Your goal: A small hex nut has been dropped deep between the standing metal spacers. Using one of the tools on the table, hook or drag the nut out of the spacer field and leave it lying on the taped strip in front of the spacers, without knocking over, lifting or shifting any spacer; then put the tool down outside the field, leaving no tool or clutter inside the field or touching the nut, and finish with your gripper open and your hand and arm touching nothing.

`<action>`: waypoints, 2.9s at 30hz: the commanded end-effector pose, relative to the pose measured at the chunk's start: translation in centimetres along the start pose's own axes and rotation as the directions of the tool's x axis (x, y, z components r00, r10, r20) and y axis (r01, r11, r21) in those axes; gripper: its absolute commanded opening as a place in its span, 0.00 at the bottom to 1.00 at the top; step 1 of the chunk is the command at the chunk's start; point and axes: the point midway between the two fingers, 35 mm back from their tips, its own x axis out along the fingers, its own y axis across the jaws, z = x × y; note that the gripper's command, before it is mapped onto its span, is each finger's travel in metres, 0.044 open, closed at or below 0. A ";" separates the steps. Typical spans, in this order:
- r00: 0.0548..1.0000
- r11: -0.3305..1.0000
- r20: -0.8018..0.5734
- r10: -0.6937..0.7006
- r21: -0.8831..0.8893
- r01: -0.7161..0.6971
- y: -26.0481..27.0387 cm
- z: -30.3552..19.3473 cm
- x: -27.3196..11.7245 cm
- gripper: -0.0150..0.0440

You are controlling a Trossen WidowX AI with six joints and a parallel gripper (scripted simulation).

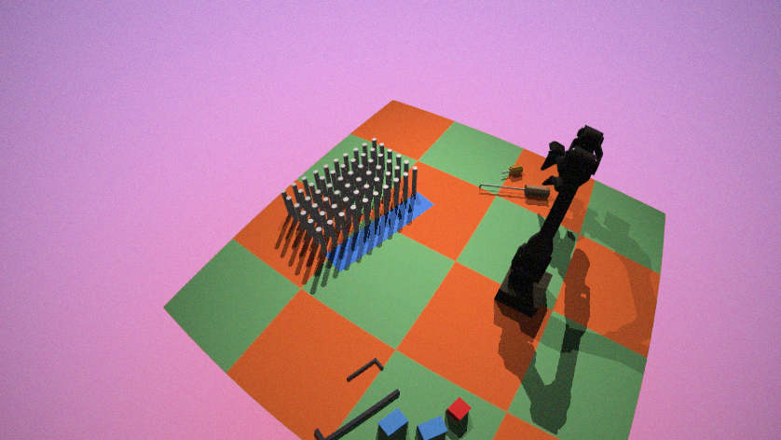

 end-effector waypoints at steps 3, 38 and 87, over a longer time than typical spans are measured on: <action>1.000 1.000 -0.003 0.000 0.005 0.000 -0.2 0.4 0.7 0.73; 1.000 1.000 -0.003 0.000 0.005 0.000 -1.7 3.0 5.3 0.73; 1.000 1.000 -0.001 0.000 0.005 0.000 2.6 -3.3 -6.6 0.25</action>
